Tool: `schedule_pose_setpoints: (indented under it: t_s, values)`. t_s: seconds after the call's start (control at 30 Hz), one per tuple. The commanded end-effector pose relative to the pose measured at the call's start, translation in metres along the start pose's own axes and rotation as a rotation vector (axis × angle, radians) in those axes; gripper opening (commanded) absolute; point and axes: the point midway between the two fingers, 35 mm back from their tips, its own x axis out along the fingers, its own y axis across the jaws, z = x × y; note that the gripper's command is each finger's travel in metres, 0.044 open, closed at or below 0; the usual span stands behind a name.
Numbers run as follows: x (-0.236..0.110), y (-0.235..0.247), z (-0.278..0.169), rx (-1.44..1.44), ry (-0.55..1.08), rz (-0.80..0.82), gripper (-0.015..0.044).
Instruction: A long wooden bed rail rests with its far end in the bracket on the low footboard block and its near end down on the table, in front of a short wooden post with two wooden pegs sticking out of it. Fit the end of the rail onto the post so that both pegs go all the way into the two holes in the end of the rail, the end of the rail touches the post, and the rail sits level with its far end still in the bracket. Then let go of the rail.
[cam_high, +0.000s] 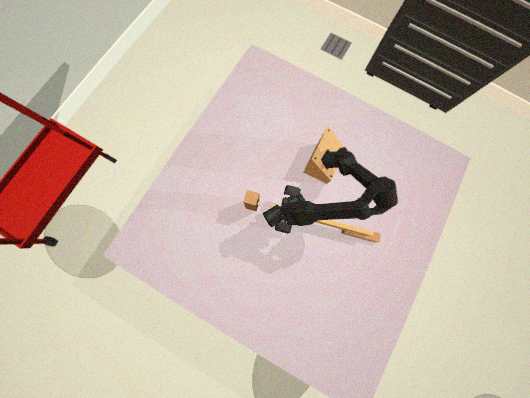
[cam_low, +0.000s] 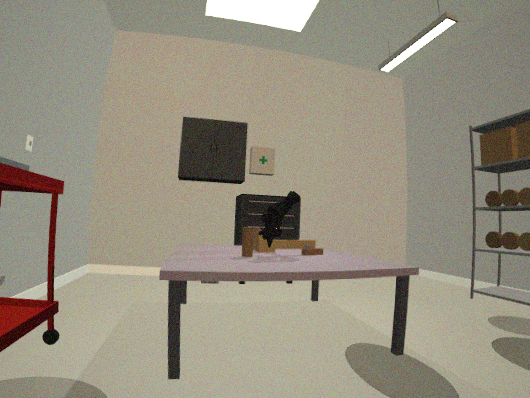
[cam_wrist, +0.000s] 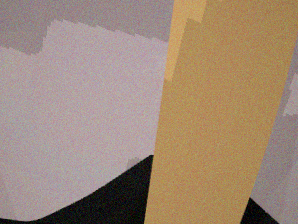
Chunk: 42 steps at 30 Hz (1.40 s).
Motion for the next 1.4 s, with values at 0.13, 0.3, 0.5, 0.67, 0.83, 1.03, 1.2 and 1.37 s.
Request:
schedule_pose_setpoints:
  t_s: [0.13, 0.3, 0.5, 0.67, 0.83, 1.03, 1.2, 1.37]
  values:
    - [-0.002, -0.001, -0.004, -0.001, 0.002, -0.005, 0.0]
    - [-0.001, -0.002, -0.005, -0.001, 0.002, -0.005, 0.0]
    - [-0.001, -0.002, -0.007, -0.001, 0.003, -0.005, 0.0]
    - [-0.001, -0.002, -0.009, -0.001, 0.003, -0.005, 0.0]
    - [-0.001, -0.002, -0.01, -0.001, 0.003, -0.005, 0.0]
    - [-0.002, -0.002, -0.012, -0.001, 0.003, -0.005, 0.0]
    - [-0.002, -0.002, -0.013, -0.001, 0.003, -0.005, 0.0]
    - [-0.002, -0.002, -0.015, -0.001, 0.003, -0.005, 0.0]
